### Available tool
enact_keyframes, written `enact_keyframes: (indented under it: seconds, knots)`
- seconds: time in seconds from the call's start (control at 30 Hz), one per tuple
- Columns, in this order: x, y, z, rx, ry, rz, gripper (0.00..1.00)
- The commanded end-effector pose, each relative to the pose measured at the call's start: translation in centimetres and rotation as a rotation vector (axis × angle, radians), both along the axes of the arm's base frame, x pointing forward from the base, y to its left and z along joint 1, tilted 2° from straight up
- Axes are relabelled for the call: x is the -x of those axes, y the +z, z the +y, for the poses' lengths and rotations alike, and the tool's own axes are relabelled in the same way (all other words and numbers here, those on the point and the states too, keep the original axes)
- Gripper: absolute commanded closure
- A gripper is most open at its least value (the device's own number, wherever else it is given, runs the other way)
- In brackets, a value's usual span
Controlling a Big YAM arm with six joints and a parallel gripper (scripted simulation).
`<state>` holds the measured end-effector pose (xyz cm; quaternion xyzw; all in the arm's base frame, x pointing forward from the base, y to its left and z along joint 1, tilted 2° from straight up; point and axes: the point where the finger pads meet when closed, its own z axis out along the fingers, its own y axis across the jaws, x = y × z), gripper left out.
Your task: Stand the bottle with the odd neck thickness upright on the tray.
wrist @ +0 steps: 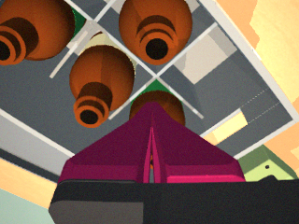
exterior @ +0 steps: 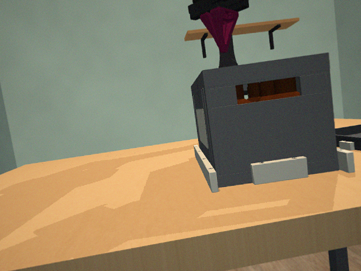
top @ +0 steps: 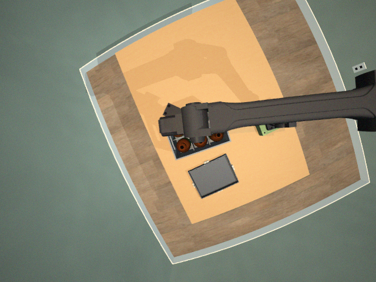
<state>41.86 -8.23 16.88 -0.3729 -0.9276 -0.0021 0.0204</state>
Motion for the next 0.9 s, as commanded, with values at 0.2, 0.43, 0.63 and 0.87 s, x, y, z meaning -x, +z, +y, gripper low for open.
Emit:
enact_keyframes:
  seconds: [0.2,0.43,0.63,0.87]
  knots:
    - [-0.5,0.2,8.0,0.006,0.012,-0.006,1.00]
    - [-0.4,0.5,7.0,0.007,-0.010,-0.015,0.39]
    - [-0.5,0.5,7.8,0.006,0.008,-0.015,0.39]
    - [-0.5,0.5,7.8,0.006,0.010,-0.015,0.39]
